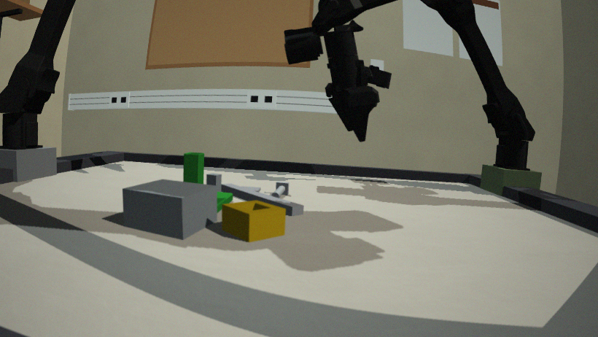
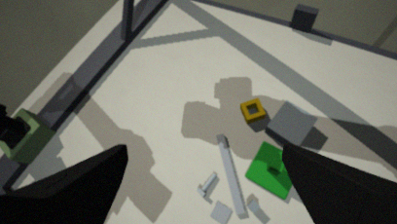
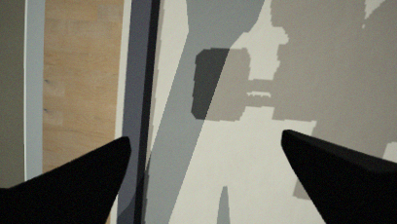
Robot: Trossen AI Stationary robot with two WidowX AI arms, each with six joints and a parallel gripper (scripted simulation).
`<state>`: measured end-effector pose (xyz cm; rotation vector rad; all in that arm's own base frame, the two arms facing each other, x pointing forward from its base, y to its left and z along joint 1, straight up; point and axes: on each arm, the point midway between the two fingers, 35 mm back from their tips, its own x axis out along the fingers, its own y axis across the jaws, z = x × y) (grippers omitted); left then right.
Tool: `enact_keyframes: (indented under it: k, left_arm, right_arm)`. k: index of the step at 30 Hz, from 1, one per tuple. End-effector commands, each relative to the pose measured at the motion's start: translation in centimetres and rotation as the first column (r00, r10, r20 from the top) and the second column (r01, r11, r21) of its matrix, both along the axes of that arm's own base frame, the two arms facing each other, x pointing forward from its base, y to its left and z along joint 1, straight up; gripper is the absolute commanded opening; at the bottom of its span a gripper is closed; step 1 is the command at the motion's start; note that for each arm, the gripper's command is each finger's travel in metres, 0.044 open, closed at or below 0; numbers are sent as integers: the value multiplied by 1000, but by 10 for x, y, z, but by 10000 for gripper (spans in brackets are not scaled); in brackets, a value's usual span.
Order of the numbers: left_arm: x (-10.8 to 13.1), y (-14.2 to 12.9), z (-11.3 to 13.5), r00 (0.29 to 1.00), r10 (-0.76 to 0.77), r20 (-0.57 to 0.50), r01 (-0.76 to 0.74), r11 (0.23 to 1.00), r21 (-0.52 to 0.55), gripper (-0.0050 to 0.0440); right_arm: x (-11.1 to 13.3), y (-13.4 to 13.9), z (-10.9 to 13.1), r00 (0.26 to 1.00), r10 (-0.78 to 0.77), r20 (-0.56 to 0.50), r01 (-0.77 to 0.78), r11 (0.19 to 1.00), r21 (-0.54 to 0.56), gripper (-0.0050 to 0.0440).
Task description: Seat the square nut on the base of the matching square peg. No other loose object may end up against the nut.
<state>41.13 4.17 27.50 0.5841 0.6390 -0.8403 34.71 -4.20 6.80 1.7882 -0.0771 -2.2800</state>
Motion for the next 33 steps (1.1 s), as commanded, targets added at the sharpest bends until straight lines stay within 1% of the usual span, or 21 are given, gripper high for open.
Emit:
enact_keyframes:
  k: [1,18,21,24,28,32,33]
  left_arm:
    - [-2,-1,10,1000,0,28,0,1000,9,440]
    - [-2,-1,10,1000,0,28,0,1000,9,440]
    - [2,-4,5,1000,-21,17,21,1000,21,368]
    - [8,-18,-13,995,-98,-17,99,994,50,300]
    - [21,-57,-55,951,-295,-91,304,946,112,300]
    - [28,-89,-91,882,-447,-150,468,868,168,300]
    - [28,-89,-91,882,-447,-150,468,868,168,300]
  right_arm:
    - [3,0,9,1000,0,29,0,1000,-1,440]
    - [3,0,9,1000,0,29,0,1000,-1,440]
    - [1,0,6,1000,16,18,-17,1000,14,440]
    - [-1,1,3,997,82,1,-82,995,60,440]
    - [-4,6,-3,966,260,-9,-254,950,180,440]
    - [-6,10,-8,908,419,17,-406,868,285,440]
    - [-6,10,-8,908,419,17,-406,868,285,440]
